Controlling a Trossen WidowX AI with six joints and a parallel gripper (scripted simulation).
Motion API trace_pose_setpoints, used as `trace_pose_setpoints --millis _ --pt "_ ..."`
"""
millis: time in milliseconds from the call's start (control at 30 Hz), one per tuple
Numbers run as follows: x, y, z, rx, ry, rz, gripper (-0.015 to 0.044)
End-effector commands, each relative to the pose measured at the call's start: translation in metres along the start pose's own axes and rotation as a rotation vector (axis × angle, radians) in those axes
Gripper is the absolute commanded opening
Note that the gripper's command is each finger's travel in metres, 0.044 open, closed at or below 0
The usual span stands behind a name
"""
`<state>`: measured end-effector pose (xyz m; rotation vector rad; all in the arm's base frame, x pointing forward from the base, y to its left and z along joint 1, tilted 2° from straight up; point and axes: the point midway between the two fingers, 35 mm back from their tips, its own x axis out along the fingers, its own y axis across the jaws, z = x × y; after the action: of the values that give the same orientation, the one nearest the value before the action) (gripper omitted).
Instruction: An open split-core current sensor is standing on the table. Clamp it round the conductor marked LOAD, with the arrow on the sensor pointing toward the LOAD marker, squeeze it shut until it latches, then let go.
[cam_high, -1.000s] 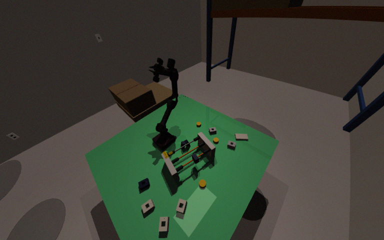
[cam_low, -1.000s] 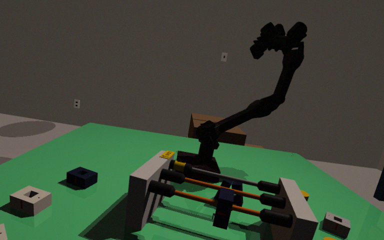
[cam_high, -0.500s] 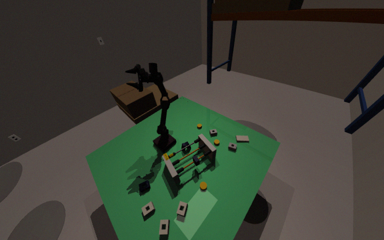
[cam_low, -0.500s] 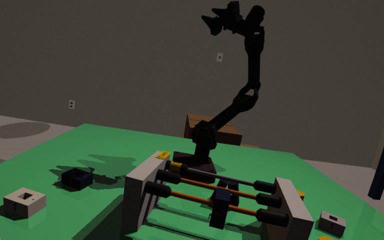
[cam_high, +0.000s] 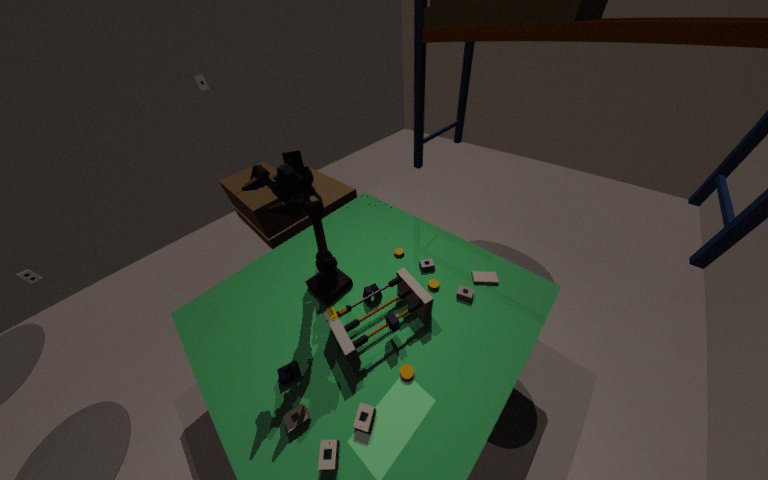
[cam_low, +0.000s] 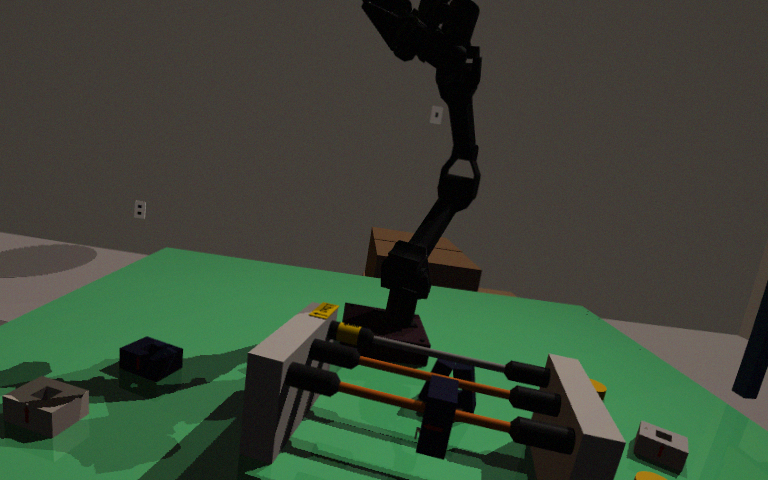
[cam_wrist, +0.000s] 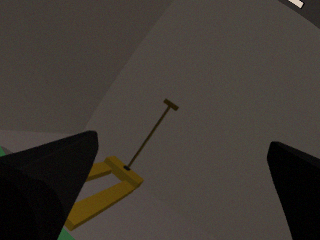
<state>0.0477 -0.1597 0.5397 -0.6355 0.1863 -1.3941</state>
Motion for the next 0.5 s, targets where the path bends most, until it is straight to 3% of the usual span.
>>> trace_pose_setpoints --millis 0,233,467 --pt "0.014 0.061 0.006 0.109 -0.081 0.183 0.044" --pt "-0.002 0.179 0.017 0.328 -0.208 0.568 0.044" --pt "-0.067 0.282 0.018 0.519 -0.264 0.987 0.044"
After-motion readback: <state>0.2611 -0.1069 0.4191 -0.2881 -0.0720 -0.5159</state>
